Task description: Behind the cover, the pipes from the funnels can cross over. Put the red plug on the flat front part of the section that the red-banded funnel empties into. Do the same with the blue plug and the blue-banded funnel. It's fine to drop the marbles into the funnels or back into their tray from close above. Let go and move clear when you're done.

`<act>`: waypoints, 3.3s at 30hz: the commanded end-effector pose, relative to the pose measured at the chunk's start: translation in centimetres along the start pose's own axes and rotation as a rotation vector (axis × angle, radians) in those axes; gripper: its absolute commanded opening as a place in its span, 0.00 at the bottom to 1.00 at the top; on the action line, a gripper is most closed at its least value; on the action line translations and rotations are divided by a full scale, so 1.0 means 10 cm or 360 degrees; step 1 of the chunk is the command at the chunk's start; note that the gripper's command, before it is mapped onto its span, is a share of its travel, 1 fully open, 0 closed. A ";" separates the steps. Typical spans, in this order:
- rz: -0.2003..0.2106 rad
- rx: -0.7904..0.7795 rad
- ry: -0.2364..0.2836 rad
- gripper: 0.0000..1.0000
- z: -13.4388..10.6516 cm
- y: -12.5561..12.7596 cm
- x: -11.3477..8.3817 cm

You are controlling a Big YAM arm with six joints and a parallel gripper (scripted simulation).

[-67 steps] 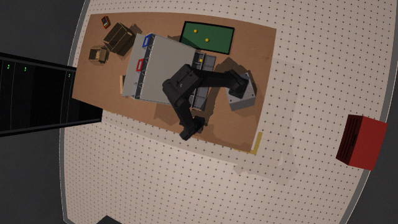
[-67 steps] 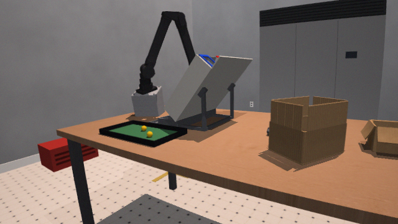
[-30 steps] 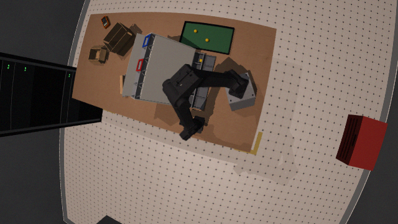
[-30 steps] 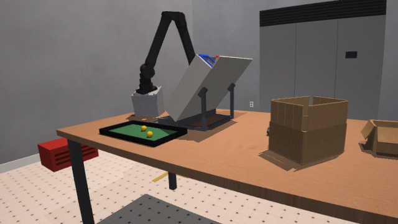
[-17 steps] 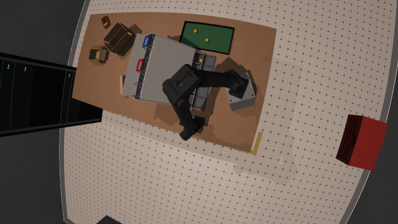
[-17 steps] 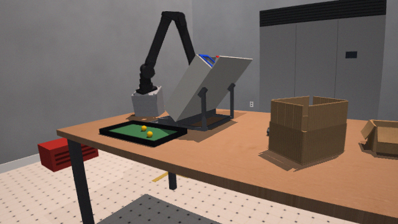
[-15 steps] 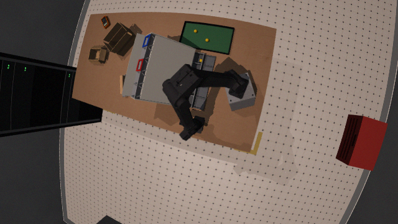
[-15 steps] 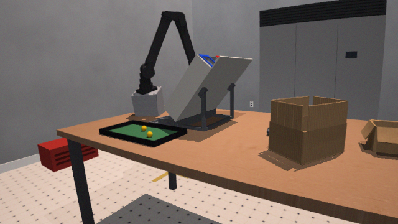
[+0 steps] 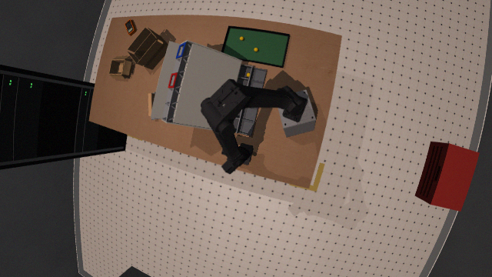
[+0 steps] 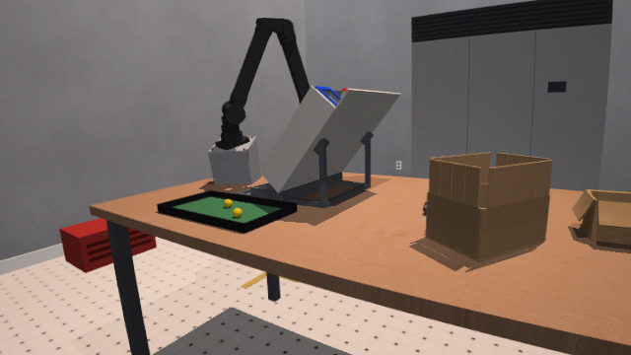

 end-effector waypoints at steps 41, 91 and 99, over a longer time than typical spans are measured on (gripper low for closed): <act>0.0078 0.0012 -0.0024 0.00 0.05 0.20 -0.71; 0.0047 0.0004 -0.0014 0.00 0.07 0.13 -1.33; 0.0060 0.0017 -0.0020 0.00 0.44 0.26 -1.03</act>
Point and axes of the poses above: the point where the finger pads meet when closed, its own x axis out along the fingers, its own y axis across the jaws, z = x × y, the point moved 3 cm from there along -x, back along the fingers, and after that the axes turned 15 degrees about x, right-handed, at the moved point
